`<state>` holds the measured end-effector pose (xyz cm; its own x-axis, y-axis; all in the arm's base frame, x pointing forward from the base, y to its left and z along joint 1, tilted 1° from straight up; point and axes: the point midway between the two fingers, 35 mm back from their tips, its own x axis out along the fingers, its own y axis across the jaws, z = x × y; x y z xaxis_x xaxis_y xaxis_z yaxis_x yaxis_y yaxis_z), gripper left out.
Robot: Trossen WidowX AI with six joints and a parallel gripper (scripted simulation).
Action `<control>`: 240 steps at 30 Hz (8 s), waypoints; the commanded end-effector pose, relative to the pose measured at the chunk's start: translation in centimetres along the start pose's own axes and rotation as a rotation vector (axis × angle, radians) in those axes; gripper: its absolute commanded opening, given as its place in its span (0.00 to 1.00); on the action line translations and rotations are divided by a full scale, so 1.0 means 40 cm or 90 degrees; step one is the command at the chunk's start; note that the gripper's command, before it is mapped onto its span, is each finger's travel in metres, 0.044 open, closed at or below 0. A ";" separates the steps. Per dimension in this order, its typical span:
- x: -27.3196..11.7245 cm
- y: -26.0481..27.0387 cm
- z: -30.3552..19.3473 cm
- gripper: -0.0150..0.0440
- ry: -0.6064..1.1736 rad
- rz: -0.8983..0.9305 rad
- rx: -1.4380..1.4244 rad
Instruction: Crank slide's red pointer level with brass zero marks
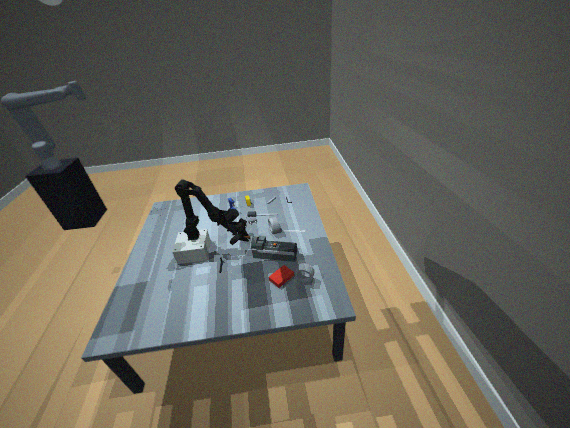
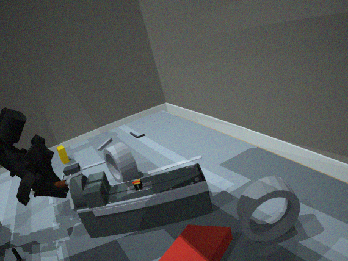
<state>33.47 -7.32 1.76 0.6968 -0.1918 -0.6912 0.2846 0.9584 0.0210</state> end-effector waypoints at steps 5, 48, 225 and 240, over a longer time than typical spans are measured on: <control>0.000 0.000 0.000 0.79 0.000 0.000 0.000; -0.146 -0.021 0.270 1.00 0.005 -0.005 -0.038; 0.000 -0.001 0.002 0.25 -0.001 -0.002 -0.002; -0.009 -0.015 0.011 0.25 -0.001 -0.002 -0.002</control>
<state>33.47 -7.47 1.92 0.6956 -0.1859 -0.6940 0.2787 0.9601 0.0221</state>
